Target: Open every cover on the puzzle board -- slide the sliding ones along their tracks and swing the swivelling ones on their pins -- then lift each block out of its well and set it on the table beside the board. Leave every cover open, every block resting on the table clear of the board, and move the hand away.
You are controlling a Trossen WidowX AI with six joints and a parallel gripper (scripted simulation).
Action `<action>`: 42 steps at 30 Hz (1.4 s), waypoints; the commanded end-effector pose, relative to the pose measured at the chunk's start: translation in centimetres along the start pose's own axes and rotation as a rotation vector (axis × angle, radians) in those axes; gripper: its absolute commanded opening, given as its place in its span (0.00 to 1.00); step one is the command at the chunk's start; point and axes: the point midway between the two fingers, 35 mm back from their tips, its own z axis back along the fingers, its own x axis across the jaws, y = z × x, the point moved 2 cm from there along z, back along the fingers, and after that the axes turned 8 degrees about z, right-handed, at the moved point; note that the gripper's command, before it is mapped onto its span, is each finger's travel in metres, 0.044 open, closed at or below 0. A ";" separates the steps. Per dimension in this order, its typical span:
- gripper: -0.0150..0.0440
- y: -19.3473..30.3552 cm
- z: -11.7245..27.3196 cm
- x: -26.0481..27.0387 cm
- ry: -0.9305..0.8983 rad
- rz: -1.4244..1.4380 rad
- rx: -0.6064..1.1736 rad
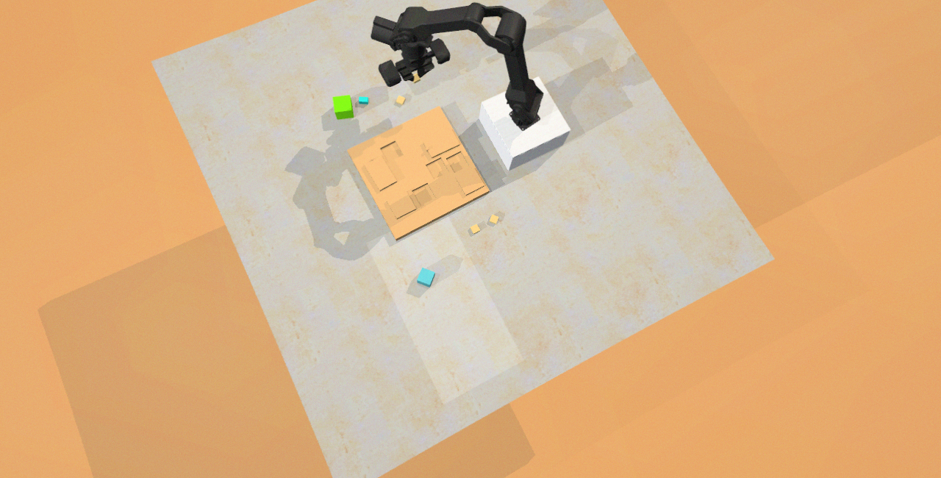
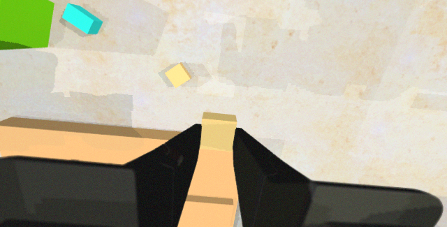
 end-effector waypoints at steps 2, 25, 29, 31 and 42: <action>0.39 -0.8 0.0 -1.4 0.000 0.002 -0.001; 0.39 -1.1 -3.4 -1.2 0.000 0.002 -0.001; 0.39 -1.2 -4.1 -1.2 0.000 0.002 -0.001; 0.39 -1.2 -4.4 -1.2 0.000 0.002 -0.001; 0.39 -1.2 -6.2 -1.2 0.000 0.002 -0.001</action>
